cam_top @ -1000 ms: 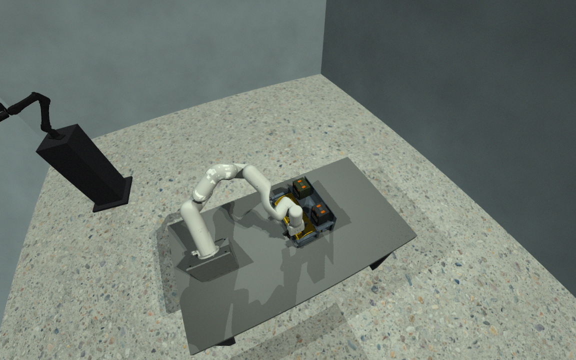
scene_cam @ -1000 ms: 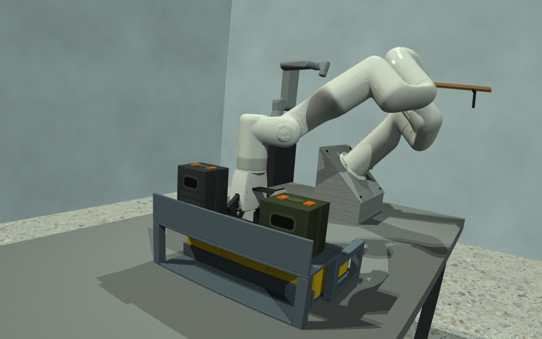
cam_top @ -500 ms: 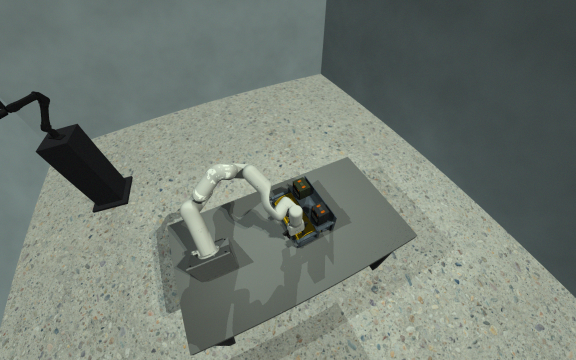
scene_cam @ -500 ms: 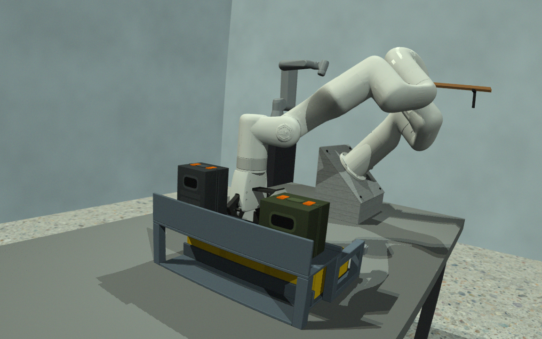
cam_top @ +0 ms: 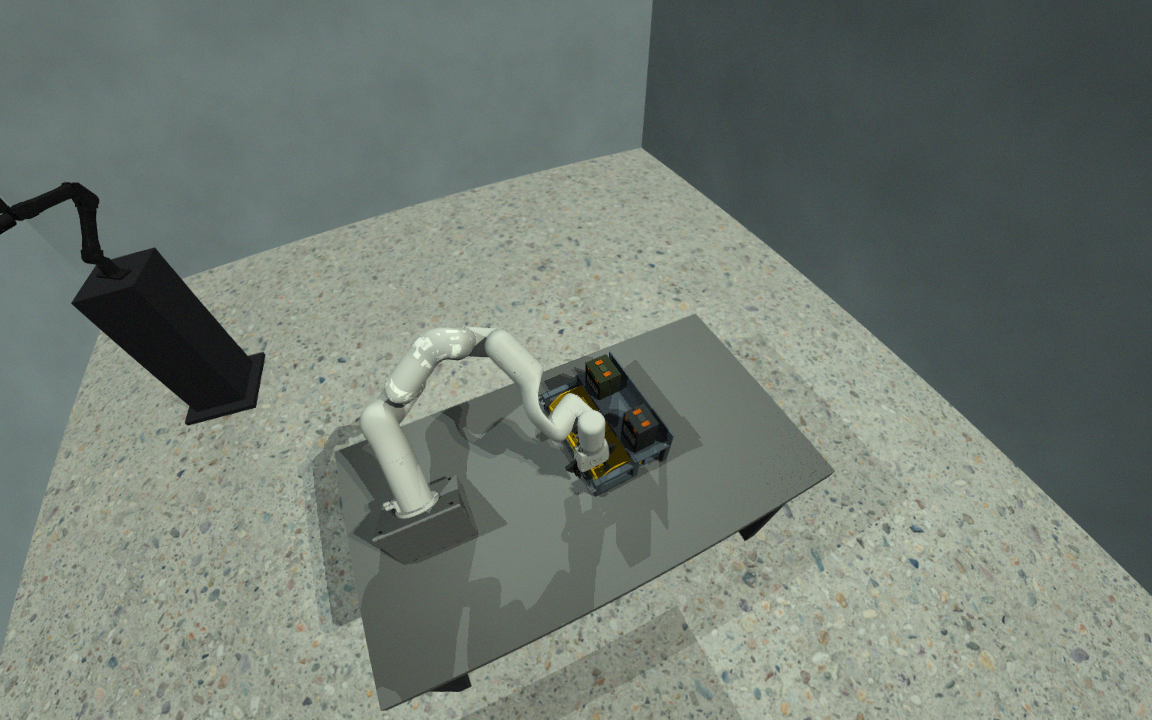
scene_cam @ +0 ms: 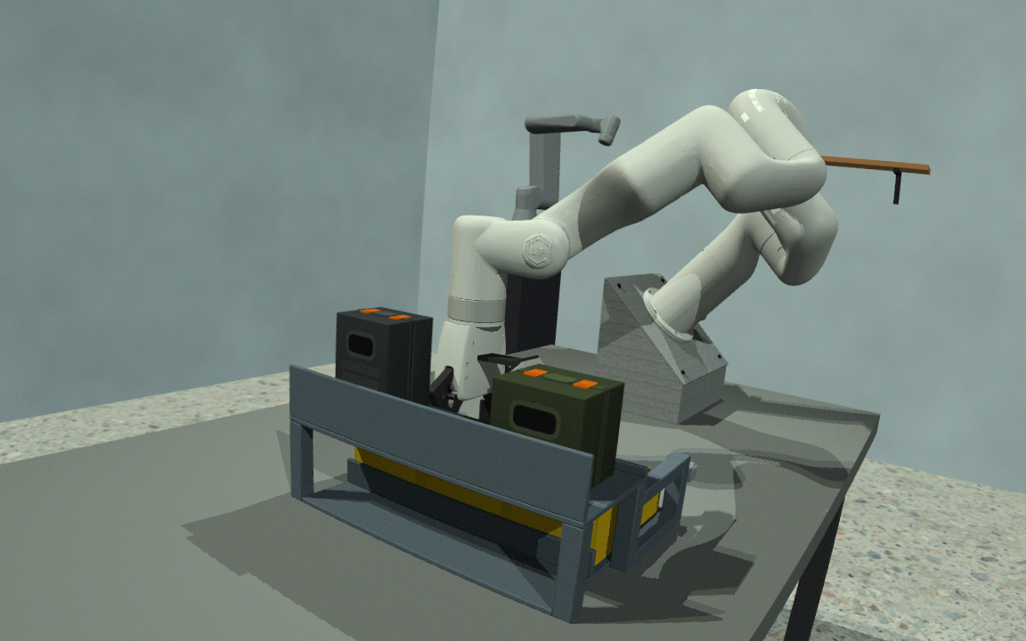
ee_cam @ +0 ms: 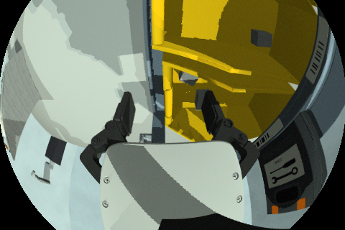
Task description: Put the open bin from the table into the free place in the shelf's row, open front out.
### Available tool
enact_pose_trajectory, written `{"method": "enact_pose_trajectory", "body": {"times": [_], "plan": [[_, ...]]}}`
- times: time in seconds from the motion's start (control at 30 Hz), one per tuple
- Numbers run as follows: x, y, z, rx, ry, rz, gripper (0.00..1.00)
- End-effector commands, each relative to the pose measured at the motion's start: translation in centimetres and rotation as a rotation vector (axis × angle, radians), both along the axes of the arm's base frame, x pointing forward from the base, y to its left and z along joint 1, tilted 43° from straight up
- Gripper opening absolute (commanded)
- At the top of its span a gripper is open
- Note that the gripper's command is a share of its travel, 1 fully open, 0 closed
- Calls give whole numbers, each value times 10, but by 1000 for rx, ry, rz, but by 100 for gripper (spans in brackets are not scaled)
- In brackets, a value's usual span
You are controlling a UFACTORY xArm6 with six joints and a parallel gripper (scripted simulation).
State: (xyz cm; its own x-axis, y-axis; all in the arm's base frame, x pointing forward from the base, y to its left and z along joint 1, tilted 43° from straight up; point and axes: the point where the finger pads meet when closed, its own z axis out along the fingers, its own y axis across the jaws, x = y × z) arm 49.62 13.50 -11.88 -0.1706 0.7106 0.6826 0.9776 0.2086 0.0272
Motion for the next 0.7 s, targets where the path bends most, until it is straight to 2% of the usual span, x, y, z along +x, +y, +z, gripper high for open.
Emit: {"method": "enact_pose_trajectory", "body": {"times": [0.0, 0.23, 0.4, 0.67], "plan": [[2, -1, 1, 0, -3, -2, 100], [2, -1, 1, 0, -3, -2, 100], [6, -28, 30, 0, -3, -2, 100], [6, -28, 30, 0, -3, -2, 100]]}}
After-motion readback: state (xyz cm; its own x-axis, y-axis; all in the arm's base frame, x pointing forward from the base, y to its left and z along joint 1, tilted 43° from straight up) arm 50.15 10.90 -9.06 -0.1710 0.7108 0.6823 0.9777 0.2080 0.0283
